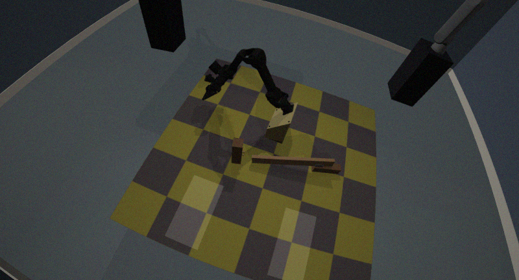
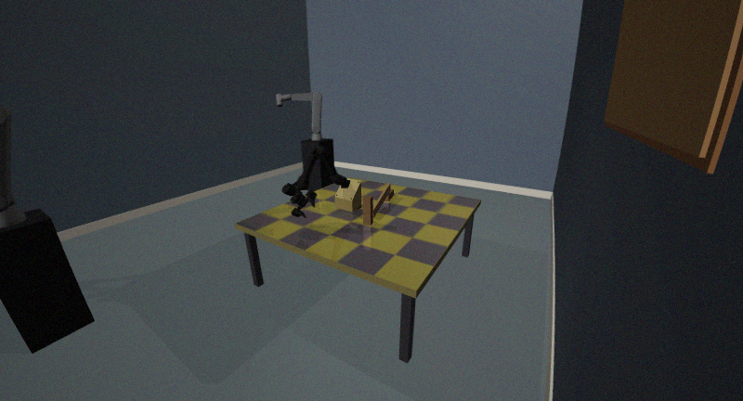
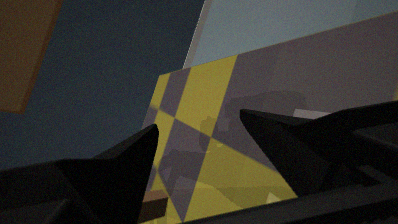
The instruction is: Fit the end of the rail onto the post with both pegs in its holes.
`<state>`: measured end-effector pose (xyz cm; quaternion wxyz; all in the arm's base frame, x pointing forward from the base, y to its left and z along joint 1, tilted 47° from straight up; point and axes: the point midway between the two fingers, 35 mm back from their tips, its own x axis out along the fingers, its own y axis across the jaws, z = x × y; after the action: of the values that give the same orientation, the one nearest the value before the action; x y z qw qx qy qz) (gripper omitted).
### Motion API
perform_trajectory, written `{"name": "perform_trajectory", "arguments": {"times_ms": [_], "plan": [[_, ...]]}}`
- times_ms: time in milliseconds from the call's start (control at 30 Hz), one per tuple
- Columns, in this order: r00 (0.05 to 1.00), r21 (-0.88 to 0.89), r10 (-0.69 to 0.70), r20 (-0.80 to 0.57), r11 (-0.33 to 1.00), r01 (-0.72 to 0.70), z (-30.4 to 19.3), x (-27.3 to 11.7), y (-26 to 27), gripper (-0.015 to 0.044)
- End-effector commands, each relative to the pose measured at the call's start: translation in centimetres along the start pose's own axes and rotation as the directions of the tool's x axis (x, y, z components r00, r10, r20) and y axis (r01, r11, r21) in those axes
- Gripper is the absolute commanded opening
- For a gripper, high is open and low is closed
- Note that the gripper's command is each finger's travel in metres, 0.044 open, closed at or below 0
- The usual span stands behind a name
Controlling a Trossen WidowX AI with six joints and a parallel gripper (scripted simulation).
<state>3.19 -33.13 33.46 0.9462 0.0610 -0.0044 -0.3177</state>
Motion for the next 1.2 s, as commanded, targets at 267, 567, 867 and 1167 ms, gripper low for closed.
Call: {"name": "perform_trajectory", "arguments": {"times_ms": [267,567,867,1167], "plan": [[0.999,-0.041,0.015,-0.031,0.999,-0.016,-1.2,3.2,1.4,0.0440],[0.992,-0.054,0.063,-0.105,0.996,-0.069,-3.4,9.1,4.3,0.0440],[0.973,-0.088,0.111,-0.201,0.987,-0.131,-6.2,14.3,8.9,0.0440],[0.937,-0.152,0.153,-0.313,0.966,-0.208,-9.7,18.3,15.0,0.0440]]}}
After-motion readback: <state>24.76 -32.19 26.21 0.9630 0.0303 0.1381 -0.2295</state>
